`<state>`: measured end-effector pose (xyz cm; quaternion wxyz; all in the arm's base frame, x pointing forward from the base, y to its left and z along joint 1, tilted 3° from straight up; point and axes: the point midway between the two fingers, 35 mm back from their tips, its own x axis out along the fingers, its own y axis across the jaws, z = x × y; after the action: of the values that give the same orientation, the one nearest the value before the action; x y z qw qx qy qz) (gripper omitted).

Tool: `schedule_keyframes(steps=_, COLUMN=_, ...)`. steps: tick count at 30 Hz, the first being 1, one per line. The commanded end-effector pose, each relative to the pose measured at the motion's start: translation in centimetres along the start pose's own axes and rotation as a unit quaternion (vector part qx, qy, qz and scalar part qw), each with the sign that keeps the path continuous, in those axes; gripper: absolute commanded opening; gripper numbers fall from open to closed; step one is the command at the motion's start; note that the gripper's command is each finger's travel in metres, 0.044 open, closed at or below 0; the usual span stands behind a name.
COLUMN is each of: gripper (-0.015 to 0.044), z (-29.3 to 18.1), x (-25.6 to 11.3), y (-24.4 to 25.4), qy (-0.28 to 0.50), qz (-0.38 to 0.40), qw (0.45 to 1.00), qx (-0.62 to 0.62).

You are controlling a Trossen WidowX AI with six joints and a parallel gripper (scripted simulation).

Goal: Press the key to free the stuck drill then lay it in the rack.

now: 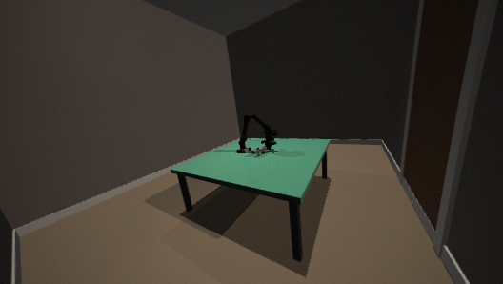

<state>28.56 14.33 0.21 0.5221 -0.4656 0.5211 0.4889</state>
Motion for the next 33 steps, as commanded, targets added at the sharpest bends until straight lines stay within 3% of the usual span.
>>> schedule_keyframes(steps=1, gripper=0.0000, z=0.0, x=-0.2, y=0.1, qy=0.000, qz=0.001, qw=1.000, qx=-0.002)
schedule_keyframes(steps=33, gripper=0.0000, z=4.3, x=-0.2, y=0.1, qy=-0.002, qz=0.001, qw=1.000, qx=-0.002)
